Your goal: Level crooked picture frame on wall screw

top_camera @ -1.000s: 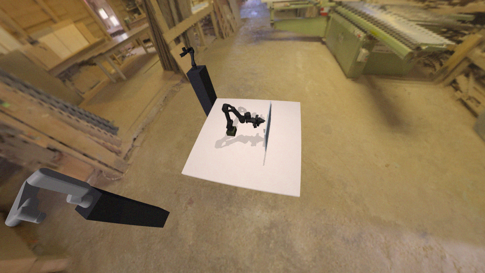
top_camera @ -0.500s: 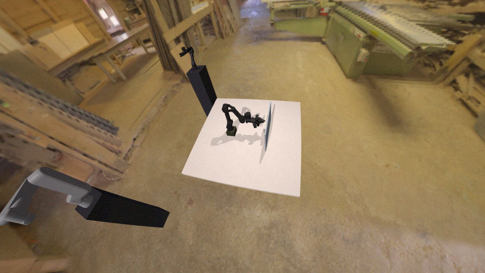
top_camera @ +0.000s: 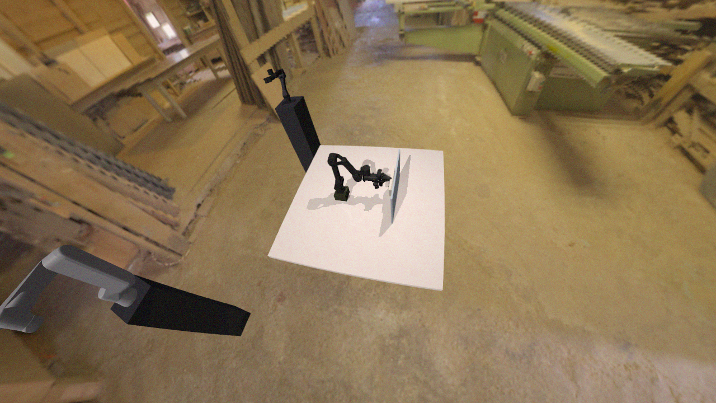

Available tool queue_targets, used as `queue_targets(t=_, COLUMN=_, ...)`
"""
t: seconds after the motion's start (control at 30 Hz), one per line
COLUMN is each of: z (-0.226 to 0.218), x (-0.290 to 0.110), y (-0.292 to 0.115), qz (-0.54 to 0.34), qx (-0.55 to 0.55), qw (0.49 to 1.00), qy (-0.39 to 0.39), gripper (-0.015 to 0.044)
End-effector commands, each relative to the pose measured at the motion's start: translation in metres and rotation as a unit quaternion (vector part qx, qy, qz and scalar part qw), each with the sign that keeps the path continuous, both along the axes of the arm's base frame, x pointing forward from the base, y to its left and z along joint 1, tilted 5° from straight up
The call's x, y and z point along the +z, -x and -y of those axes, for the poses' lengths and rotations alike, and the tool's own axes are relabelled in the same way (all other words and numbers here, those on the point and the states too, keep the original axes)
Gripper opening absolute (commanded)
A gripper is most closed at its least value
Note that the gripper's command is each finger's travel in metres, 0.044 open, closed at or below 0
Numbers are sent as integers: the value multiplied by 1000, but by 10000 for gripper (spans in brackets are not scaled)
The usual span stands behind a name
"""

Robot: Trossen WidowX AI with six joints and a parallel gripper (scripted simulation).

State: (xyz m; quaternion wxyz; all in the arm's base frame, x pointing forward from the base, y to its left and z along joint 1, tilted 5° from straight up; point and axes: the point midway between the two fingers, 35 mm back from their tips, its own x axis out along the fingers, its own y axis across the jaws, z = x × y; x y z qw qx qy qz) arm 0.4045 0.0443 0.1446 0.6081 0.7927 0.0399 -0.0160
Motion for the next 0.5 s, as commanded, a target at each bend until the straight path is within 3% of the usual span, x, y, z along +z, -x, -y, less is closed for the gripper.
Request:
queue_targets(t=0.0, z=0, x=6, y=-1, qz=9, qx=-1, qw=1000, qy=0, gripper=0)
queue_targets(t=0.47, z=-3, x=7, y=-1, qz=9, qx=-1, qw=1000, qy=0, gripper=0)
